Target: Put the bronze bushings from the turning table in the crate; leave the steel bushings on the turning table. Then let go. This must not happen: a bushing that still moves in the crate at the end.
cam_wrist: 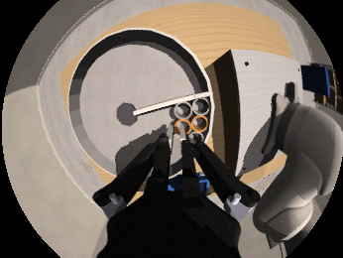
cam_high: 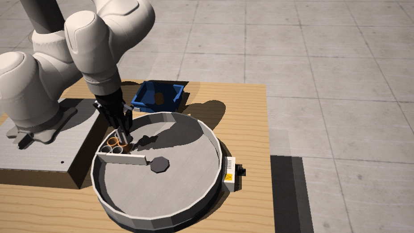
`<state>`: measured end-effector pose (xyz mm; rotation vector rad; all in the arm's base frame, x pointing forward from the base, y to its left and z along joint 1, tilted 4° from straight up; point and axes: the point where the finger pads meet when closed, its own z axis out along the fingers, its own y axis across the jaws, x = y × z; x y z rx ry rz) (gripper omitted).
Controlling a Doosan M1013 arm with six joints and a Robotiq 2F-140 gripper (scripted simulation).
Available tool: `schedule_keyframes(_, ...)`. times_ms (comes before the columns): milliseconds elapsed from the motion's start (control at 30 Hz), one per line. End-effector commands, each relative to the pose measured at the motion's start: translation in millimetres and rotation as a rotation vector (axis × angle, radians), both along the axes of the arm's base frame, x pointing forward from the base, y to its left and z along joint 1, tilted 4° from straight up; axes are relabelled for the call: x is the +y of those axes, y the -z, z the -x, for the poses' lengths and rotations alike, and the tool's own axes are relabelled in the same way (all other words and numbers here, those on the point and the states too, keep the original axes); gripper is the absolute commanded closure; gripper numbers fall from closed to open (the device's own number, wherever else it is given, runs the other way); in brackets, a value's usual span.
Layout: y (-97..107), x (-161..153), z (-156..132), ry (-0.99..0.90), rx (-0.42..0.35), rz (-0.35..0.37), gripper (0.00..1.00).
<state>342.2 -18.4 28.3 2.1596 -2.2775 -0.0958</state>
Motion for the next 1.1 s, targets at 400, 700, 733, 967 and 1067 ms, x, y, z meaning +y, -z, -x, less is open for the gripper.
schedule_keyframes(400, 6.2, 0.3, 0.3, 0.0, 0.0, 0.0, 0.9)
schedule_keyframes(700, 10.5, 0.5, 0.5, 0.0, 0.0, 0.0, 0.9)
schedule_keyframes(733, 10.5, 0.5, 0.5, 0.0, 0.0, 0.0, 0.9)
schedule_keyframes(967, 10.5, 0.5, 0.5, 0.0, 0.0, 0.0, 0.9)
schedule_keyframes(1067, 10.5, 0.5, 0.5, 0.0, 0.0, 0.0, 0.9)
